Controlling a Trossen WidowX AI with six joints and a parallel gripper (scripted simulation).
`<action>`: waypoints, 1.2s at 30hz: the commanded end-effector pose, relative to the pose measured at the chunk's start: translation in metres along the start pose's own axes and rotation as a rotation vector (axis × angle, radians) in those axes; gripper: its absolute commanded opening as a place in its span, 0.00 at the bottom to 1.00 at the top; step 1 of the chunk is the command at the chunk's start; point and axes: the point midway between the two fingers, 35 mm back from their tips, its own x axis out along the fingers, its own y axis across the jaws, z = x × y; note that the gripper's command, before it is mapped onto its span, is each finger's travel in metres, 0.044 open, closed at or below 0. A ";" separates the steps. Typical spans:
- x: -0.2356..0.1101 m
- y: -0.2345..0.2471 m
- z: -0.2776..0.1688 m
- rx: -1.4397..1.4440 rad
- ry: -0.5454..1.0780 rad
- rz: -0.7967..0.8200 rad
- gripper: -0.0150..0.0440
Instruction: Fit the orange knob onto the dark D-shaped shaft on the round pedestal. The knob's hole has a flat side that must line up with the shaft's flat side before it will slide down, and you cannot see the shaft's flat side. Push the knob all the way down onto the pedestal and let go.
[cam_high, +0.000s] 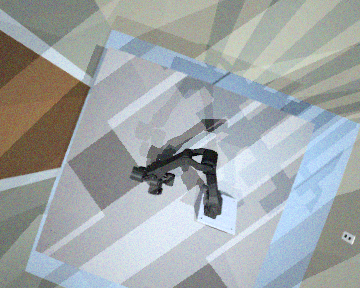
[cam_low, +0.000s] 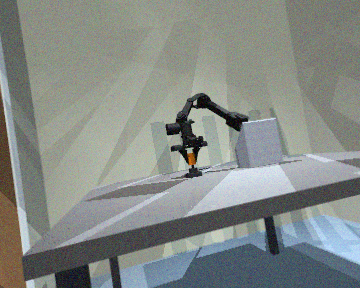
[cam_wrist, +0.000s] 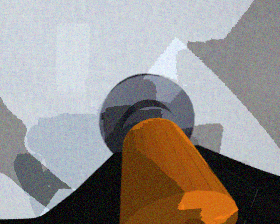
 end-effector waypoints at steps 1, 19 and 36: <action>-0.002 -0.001 0.000 -0.022 0.000 -0.003 0.25; 0.002 -0.001 0.000 -0.207 0.001 -0.003 0.25; -0.001 -0.001 0.000 -0.413 0.001 -0.003 0.25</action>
